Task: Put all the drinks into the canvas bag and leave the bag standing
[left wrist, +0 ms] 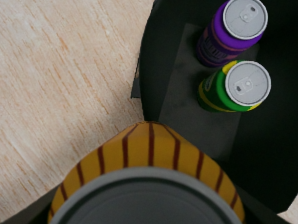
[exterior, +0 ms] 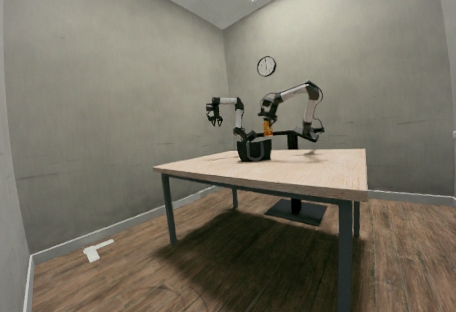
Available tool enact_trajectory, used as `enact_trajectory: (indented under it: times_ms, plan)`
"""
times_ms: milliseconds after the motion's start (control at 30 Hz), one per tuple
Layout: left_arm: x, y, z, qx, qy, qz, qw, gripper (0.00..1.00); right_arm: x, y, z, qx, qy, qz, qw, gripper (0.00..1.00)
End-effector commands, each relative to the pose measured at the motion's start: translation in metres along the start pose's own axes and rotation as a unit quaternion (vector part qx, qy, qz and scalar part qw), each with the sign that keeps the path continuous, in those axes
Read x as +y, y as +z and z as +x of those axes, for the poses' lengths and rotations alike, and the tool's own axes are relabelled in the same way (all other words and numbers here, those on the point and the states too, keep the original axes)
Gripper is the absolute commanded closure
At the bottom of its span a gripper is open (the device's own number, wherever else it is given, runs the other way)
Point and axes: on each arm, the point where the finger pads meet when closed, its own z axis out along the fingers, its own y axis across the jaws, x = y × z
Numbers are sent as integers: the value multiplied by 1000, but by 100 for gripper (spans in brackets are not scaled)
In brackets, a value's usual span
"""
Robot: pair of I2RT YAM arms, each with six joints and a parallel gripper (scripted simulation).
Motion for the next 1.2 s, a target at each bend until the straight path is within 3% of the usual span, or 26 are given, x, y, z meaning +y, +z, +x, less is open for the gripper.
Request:
enact_trajectory:
  times_ms: [0,800,1167]
  plan:
    - [-19,-14,-25,-38,-30,12,999,30,1,-10,-3,-13,4,-15,1000,14]
    - [-86,-12,-35,-30,-14,11,999,30,1,-10,-3,-13,4,-15,1000,14]
    - [-76,-22,-46,-48,-27,21,998,30,1,-10,-3,-13,4,-15,1000,14]
